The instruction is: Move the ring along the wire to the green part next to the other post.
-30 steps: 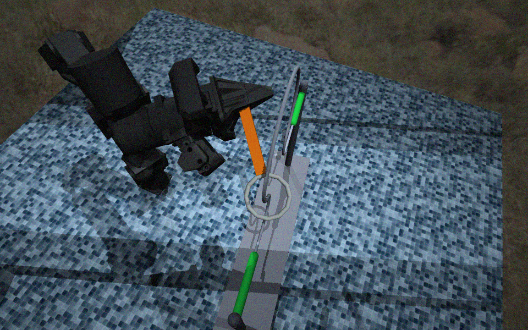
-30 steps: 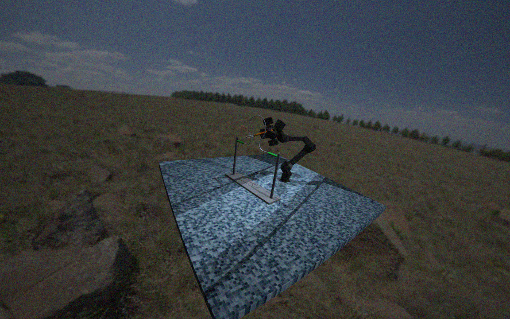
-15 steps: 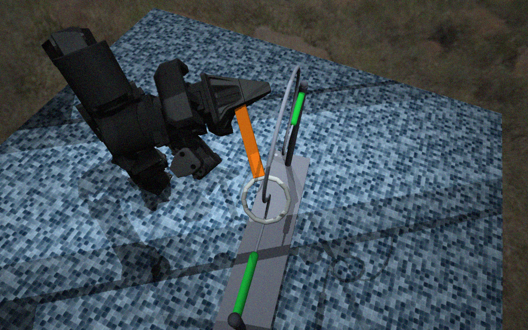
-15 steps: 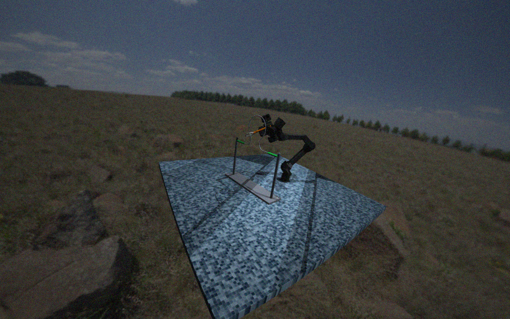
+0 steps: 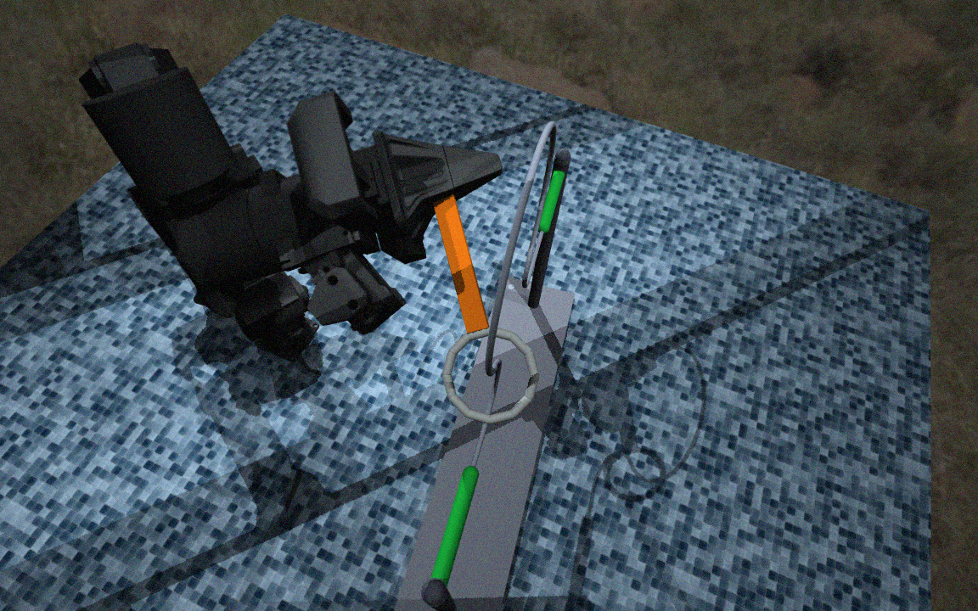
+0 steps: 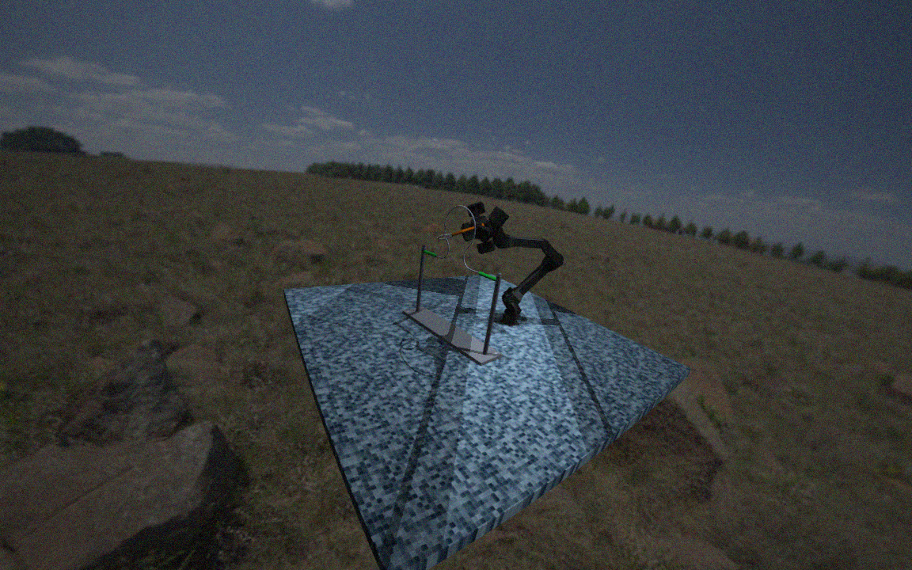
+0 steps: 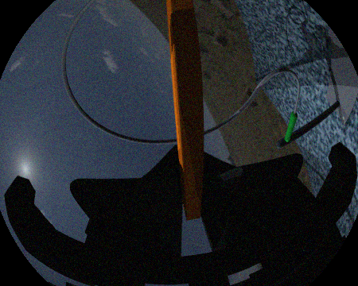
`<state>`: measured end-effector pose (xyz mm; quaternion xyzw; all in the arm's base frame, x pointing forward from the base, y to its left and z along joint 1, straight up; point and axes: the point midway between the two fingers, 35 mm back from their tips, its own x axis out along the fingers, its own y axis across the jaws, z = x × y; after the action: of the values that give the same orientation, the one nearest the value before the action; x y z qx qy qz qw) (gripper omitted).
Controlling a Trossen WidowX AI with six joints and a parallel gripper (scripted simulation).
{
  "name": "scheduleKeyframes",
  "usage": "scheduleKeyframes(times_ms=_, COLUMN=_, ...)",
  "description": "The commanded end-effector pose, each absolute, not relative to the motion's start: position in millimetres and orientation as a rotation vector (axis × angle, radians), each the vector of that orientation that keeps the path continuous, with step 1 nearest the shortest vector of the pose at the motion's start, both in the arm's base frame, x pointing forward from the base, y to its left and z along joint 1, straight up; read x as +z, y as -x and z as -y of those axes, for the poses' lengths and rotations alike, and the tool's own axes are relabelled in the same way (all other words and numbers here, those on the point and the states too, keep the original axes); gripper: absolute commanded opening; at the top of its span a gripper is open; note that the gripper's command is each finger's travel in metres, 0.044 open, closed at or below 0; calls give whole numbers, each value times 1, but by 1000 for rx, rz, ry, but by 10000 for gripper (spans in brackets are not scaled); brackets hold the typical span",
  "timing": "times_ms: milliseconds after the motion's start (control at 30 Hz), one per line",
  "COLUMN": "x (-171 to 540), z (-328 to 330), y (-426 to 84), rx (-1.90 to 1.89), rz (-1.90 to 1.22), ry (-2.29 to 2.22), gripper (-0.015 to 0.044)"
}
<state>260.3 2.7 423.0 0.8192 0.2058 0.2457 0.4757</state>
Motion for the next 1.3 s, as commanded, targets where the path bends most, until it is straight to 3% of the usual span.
scheduleKeyframes(times_ms=0, x=424, z=-4, y=-260, rx=594, rz=-511, ry=-1946, gripper=-150)
scheduleKeyframes(times_ms=1267, x=408, z=-8, y=-259, rx=469, rz=-570, ry=-1501, gripper=-150)
